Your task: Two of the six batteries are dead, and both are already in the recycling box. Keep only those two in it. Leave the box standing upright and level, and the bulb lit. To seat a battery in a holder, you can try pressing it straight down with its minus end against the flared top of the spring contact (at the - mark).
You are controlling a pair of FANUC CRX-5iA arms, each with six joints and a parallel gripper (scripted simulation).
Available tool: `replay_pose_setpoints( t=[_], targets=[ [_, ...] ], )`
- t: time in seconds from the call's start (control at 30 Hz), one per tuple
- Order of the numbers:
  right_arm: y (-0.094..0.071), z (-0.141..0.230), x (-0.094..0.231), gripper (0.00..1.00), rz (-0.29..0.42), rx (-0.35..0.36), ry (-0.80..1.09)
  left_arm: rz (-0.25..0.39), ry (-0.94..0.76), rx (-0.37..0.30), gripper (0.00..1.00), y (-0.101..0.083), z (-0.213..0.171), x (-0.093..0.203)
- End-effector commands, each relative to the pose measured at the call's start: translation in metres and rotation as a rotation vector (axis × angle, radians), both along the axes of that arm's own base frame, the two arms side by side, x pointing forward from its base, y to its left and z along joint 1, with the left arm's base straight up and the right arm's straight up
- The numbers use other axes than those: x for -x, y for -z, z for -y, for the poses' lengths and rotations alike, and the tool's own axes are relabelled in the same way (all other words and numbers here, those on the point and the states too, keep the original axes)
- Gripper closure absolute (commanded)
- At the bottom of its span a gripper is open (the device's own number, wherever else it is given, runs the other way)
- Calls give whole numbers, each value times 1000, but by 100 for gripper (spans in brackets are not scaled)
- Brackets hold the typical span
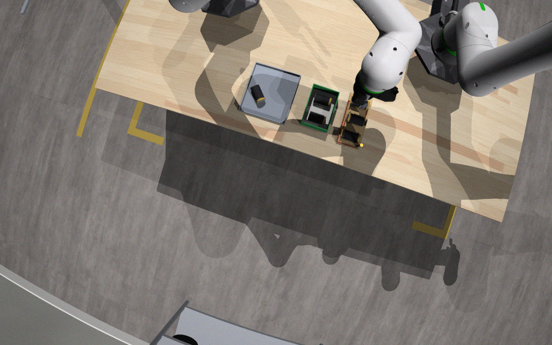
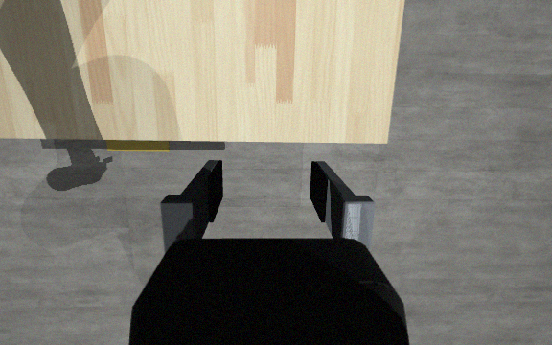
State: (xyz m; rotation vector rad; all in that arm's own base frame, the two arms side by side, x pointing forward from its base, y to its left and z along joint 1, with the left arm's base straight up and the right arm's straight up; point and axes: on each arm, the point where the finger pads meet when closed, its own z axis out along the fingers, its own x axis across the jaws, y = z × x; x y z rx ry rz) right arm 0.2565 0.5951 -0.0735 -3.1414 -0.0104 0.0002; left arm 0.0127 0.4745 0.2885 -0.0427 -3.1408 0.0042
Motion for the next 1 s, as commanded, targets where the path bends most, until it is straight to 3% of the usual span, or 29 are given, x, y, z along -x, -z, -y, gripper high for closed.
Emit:
replay_pose_setpoints(
  t=[0.0,0.97],
  targets=[
    [-13,-1,0,10,1,-2,0,0,0,-3,0,-1,0,0],
    [-17,-1,0,10,1,-2,0,0,0,-3,0,-1,0,0]
  ],
)
